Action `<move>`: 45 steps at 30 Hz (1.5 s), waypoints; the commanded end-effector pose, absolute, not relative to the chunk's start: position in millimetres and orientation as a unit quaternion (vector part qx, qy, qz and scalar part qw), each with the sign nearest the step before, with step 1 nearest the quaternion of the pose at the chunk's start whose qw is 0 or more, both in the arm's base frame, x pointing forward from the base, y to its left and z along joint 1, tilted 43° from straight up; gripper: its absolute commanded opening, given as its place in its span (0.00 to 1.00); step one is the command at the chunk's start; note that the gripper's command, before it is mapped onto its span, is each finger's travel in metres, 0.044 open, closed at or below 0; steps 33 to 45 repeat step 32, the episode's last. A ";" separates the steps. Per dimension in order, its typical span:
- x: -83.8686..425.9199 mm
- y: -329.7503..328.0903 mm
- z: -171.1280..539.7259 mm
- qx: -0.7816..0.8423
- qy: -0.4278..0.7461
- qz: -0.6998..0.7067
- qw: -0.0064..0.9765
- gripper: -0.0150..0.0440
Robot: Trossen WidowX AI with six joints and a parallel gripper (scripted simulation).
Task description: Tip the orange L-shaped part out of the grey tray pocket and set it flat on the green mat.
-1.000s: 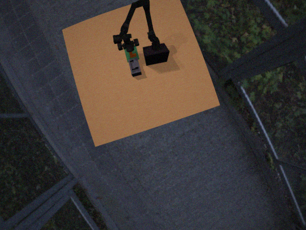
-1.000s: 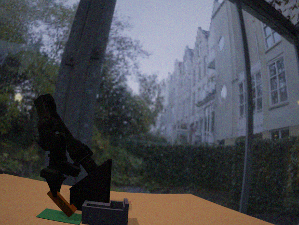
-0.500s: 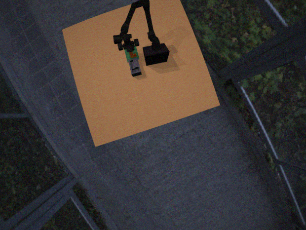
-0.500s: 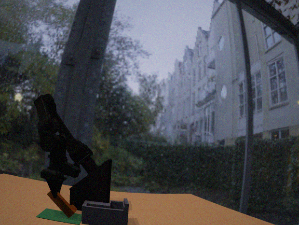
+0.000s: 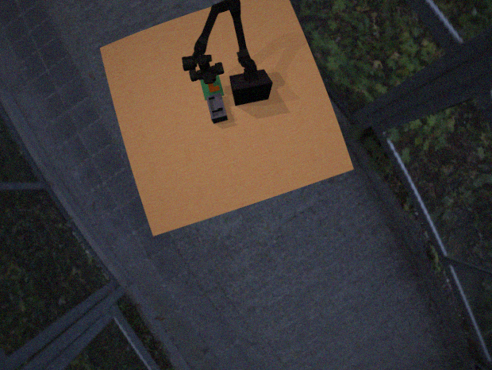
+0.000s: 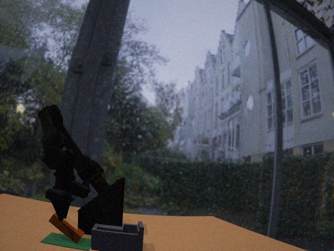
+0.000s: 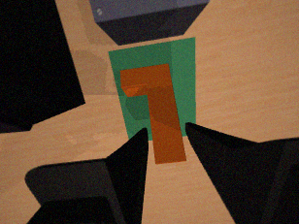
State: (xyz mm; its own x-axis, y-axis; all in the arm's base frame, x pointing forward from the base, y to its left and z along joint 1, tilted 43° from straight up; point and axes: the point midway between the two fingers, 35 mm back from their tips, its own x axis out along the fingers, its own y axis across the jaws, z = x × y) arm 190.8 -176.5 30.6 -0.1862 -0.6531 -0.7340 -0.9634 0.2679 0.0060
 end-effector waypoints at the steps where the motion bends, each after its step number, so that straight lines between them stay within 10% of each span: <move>1: 193.6 -172.0 35.3 -0.553 0.730 0.245 0.318 0.74; 6: 205.6 -138.7 70.3 -0.552 0.729 0.248 0.318 0.93; 45: 207.9 -120.3 92.3 -0.558 0.728 0.248 0.312 0.93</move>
